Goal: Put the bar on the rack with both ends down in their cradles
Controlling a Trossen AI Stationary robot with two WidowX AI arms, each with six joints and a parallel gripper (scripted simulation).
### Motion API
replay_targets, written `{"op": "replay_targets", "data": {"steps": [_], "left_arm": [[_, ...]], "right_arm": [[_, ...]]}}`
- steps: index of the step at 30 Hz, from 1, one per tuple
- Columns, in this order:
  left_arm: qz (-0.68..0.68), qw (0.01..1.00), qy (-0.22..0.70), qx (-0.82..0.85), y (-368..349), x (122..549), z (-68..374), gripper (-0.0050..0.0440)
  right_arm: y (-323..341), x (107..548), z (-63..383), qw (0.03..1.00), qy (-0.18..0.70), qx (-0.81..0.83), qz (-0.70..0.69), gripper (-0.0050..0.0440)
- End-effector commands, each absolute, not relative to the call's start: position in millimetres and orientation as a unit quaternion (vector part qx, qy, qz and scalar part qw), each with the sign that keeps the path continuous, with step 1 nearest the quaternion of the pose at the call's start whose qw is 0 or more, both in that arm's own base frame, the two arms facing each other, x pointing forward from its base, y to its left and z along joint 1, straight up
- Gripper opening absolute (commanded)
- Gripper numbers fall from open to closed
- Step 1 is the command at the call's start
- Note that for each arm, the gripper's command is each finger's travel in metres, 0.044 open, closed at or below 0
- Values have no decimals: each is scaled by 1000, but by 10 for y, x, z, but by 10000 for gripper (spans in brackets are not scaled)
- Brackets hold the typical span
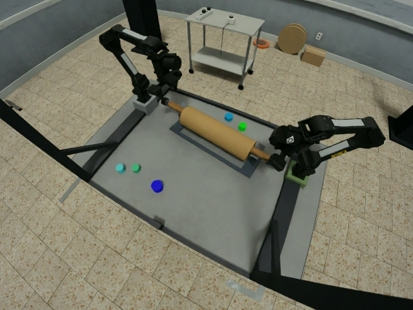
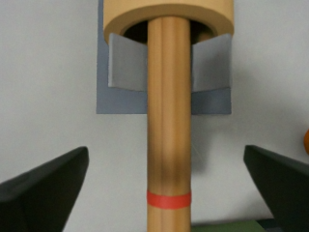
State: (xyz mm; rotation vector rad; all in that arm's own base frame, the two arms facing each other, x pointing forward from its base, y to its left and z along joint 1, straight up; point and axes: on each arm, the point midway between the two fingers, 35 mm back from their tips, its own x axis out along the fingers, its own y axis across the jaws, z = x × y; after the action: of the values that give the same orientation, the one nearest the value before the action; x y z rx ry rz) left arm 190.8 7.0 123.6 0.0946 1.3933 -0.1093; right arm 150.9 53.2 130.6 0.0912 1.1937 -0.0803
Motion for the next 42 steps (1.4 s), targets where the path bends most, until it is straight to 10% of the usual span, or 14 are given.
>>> {"op": "replay_targets", "data": {"steps": [1, 18, 42], "left_arm": [[-50, 771, 633, 44, 74, 1954, 1301, 440], [-49, 777, 626, 43, 63, 1947, 1260, 440], [-7, 948, 315, 37, 61, 2957, 1959, 440]], "right_arm": [[543, 1500, 1423, 829, 556, 47, -37, 440], [551, 1449, 1631, 831, 554, 46, -36, 440], [618, 2666, 2135, 948, 300, 96, 43, 440]]}}
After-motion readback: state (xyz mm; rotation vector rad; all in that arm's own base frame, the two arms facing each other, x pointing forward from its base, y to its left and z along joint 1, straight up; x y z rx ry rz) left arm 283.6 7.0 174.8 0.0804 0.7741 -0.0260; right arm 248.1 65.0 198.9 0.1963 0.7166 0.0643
